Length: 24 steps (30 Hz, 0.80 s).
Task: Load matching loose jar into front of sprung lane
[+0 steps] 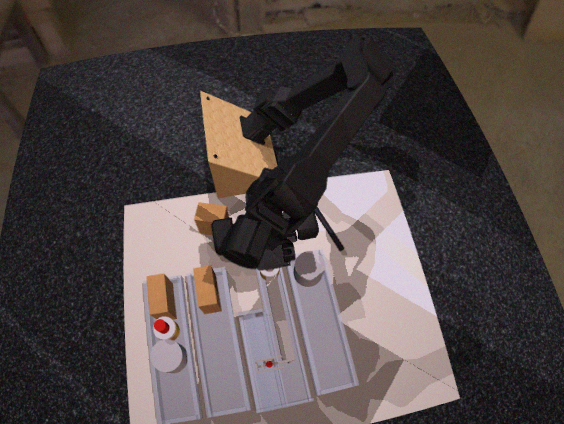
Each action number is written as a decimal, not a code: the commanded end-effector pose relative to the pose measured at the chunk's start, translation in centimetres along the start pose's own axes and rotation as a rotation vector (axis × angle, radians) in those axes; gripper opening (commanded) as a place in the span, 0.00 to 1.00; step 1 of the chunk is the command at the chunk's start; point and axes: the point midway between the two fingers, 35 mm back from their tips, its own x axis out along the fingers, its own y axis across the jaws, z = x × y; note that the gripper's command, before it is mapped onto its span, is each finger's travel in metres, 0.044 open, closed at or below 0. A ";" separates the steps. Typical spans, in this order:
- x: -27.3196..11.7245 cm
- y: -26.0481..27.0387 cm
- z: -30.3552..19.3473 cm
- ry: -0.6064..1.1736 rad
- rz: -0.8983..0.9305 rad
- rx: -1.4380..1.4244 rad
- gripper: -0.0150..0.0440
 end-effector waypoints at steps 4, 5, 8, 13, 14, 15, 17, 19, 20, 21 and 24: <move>0.1 0.0 0.4 -0.002 0.003 0.004 0.25; 0.1 0.0 0.4 -0.002 0.003 0.004 0.25; 0.1 0.0 0.6 -0.002 0.003 0.004 0.25; 0.1 0.0 0.8 -0.002 0.003 0.004 0.25; 0.1 0.0 0.8 -0.002 0.003 0.004 0.25; 0.1 0.0 0.9 -0.002 0.003 0.004 0.25; 0.1 0.0 1.0 -0.002 0.003 0.004 0.25; 0.1 0.0 1.1 -0.002 0.003 0.004 0.25; 0.1 0.0 1.1 -0.002 0.003 0.004 0.25; 0.1 0.0 1.2 -0.002 0.003 0.003 0.25; 0.1 0.0 1.3 -0.002 0.003 0.003 0.25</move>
